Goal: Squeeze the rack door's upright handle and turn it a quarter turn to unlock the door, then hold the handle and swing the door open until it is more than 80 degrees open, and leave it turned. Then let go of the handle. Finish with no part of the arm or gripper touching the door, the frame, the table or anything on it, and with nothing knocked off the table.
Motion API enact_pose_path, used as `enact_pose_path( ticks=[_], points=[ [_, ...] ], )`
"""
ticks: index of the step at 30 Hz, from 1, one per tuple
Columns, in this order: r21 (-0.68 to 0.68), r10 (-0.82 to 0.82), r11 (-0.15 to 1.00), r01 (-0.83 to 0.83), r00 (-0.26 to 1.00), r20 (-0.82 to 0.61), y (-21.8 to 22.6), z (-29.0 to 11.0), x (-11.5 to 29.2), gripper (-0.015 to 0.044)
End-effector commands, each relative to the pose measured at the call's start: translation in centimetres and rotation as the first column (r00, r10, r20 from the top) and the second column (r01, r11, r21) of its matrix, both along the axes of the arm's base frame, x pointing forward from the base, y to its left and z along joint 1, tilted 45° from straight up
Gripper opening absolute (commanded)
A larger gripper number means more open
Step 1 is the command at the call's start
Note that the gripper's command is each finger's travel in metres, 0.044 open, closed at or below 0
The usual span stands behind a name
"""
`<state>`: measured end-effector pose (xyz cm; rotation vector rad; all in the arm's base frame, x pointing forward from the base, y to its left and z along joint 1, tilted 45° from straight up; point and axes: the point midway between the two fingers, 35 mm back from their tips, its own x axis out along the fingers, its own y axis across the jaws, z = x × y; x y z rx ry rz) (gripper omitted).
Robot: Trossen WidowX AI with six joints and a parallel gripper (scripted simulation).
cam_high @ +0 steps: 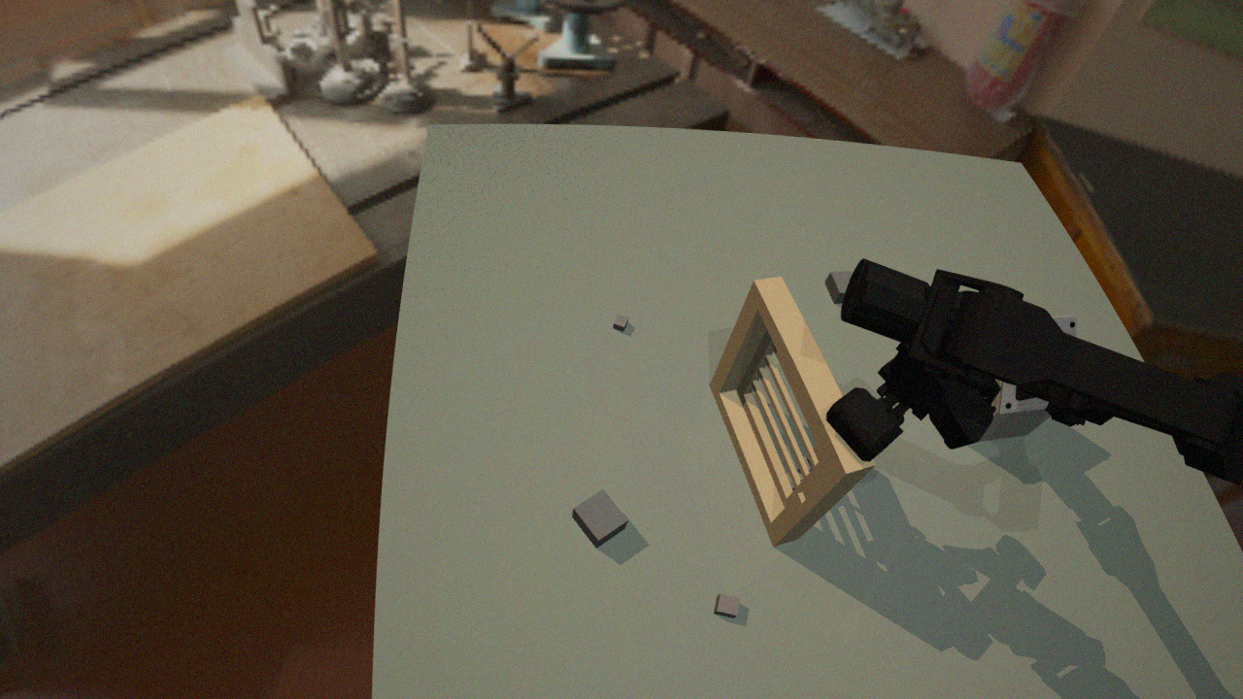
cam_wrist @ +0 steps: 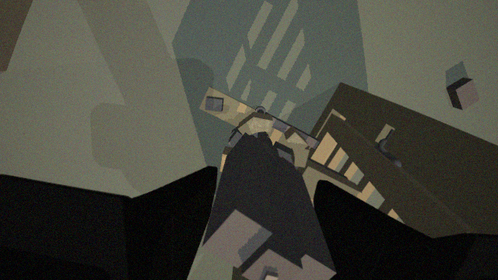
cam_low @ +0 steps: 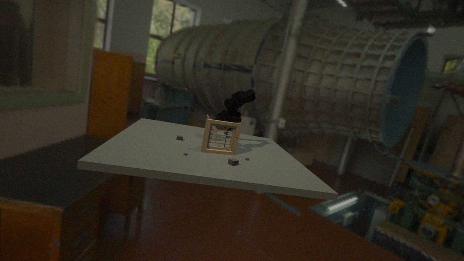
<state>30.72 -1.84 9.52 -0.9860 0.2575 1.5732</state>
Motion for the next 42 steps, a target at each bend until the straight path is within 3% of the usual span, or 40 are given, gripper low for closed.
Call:
enact_pose_path(
  ticks=[1,9,17,30,42],
  points=[
    [-0.002,-0.002,1.0,0.002,1.0,-0.004,-0.03,-0.05,-0.03,0.0287],
    [-0.014,-0.25,0.967,0.255,0.934,-0.257,-0.03,-0.05,-0.03,0.0287],
    [-0.099,-0.476,0.861,0.498,0.723,-0.5,-0.03,-0.04,-0.03,0.0287],
    [-0.36,-0.661,0.581,0.73,0.165,-0.732,-0.04,-0.04,-0.02,0.0287],
    [-0.653,-0.581,0.29,0.7,-0.413,-0.701,-0.04,-0.04,-0.02,0.0287]
  ],
)
